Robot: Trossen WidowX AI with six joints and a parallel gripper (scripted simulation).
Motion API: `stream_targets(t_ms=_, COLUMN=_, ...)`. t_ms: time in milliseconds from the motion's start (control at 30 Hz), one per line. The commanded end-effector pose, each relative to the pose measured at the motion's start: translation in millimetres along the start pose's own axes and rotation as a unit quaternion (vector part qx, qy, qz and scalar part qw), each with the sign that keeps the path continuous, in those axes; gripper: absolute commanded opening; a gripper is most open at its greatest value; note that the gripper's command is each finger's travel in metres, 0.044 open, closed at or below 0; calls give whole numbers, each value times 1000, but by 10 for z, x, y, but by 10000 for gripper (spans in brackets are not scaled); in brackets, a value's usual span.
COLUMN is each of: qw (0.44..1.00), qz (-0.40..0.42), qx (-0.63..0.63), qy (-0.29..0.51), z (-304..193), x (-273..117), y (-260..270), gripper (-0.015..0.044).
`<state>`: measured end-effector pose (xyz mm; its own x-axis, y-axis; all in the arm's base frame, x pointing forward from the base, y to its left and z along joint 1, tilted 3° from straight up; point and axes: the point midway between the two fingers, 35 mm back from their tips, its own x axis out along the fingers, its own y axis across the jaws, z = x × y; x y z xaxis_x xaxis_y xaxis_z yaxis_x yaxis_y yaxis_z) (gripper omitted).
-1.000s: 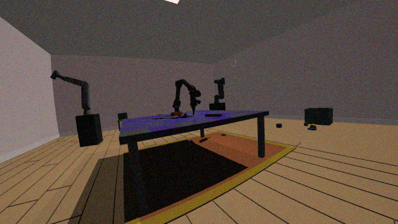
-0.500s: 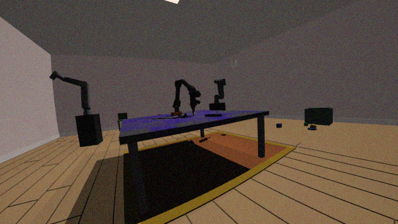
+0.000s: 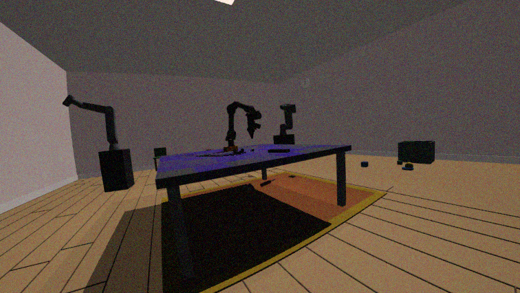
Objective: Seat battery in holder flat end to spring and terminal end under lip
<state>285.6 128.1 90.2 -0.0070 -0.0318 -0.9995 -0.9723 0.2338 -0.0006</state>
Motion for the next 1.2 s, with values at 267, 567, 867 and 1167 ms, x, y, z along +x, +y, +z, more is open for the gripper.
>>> stream_targets(t_ms=267, qw=1000, qz=-4, qx=0, qy=-3, z=-10, x=-146, y=14, gripper=0)
stream_targets(t_ms=567, qw=968, qz=-2, qx=252, qy=-3, z=6, x=70, y=56, gripper=184)
stream_targets(t_ms=867, qw=780, qz=0, qx=626, qy=-2, z=2, x=426, y=160, gripper=230)
stream_targets(t_ms=1167, qw=704, qz=1, qx=710, qy=-1, z=-5, x=519, y=194, gripper=230)
